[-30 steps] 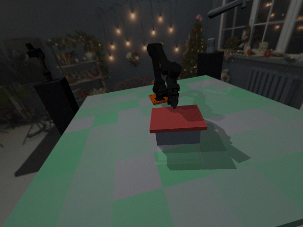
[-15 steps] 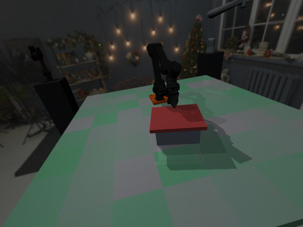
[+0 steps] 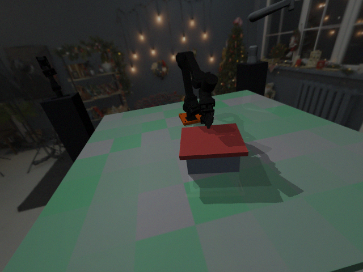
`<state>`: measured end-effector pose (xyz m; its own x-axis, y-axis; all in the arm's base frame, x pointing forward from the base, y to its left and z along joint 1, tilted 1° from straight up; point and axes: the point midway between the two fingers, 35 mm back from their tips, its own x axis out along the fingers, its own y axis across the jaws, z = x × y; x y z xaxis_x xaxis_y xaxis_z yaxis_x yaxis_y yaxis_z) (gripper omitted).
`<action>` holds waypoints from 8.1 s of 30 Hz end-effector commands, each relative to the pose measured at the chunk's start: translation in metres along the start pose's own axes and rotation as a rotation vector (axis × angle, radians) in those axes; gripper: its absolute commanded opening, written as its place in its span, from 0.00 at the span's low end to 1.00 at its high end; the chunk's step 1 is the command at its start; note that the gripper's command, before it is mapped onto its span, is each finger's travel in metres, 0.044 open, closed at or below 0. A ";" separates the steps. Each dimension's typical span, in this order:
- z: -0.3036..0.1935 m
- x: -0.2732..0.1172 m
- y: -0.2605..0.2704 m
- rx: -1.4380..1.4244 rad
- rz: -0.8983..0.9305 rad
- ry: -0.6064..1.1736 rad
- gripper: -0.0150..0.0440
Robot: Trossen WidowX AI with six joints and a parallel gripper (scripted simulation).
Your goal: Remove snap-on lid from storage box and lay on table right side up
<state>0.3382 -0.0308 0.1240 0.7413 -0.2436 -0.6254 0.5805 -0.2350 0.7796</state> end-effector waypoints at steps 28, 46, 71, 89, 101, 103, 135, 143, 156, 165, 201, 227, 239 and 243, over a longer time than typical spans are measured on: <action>0.000 0.001 0.002 0.000 0.000 0.000 0.25; 0.000 0.002 0.003 0.000 0.000 0.000 0.25; 0.000 0.004 0.004 0.000 0.000 0.000 0.25; 0.000 0.005 0.005 0.000 0.000 0.000 0.25; 0.000 0.000 0.011 -0.002 0.001 0.001 0.25; 0.000 -0.001 0.013 -0.002 0.001 0.001 0.25; 0.000 -0.019 0.053 -0.002 0.002 0.001 0.25; 0.000 -0.021 0.065 -0.002 0.003 0.001 0.25; 0.000 -0.023 0.086 -0.002 0.004 0.001 0.25; 0.000 -0.022 0.102 -0.002 0.004 0.001 0.25; 0.000 -0.050 0.140 -0.002 0.005 0.001 0.25; 0.041 -0.050 0.129 -0.005 0.004 -0.002 0.25; 0.065 -0.053 0.127 -0.006 0.004 -0.003 0.25; 0.073 -0.054 0.126 -0.007 0.004 -0.003 0.25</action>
<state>0.3503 -0.1103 0.2502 0.7341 -0.2452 -0.6332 0.5896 -0.2323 0.7735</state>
